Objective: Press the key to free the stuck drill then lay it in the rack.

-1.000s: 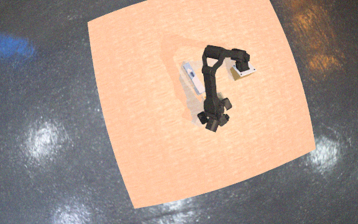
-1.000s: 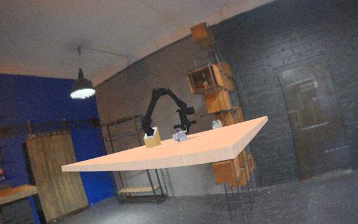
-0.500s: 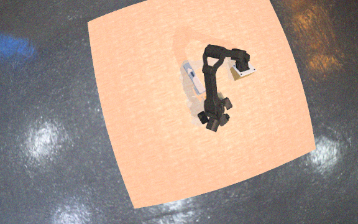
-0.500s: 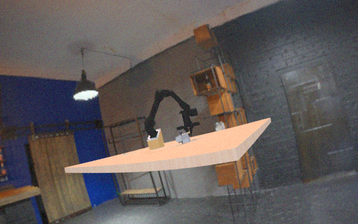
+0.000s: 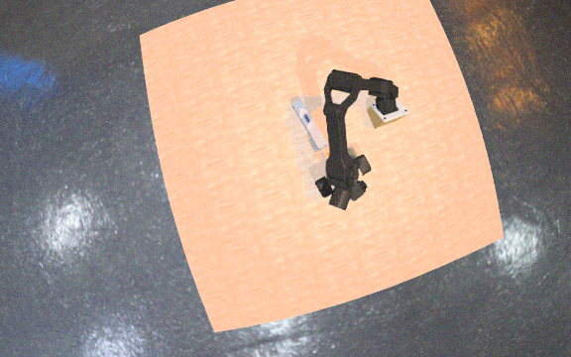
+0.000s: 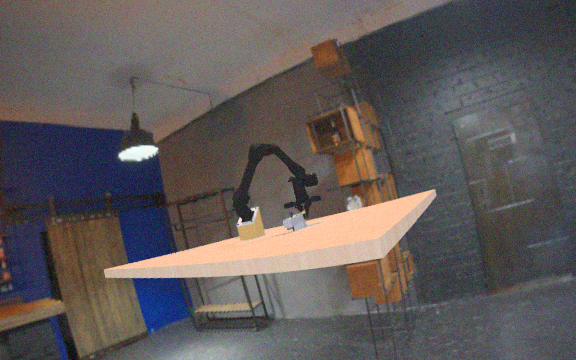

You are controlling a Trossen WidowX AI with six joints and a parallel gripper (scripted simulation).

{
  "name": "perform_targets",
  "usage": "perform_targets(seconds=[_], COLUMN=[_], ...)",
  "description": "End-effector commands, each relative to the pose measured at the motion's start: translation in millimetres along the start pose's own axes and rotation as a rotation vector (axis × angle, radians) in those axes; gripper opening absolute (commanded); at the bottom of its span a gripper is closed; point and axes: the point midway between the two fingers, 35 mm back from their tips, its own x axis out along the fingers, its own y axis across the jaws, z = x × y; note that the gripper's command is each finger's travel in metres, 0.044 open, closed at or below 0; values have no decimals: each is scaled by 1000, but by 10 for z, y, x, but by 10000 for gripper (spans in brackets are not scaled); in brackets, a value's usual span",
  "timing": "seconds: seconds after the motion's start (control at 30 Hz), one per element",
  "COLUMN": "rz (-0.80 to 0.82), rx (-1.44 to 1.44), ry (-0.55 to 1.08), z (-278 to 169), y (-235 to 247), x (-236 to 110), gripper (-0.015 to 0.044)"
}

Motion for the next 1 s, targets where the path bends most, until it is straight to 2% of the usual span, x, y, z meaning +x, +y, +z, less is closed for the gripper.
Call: perform_targets(seconds=[0.0,0.97], rz=[-3,-3], rx=[6,6], ry=[-5,-5], z=[1,-7], y=[-4,0], x=[-33,-122], gripper=[0,0])
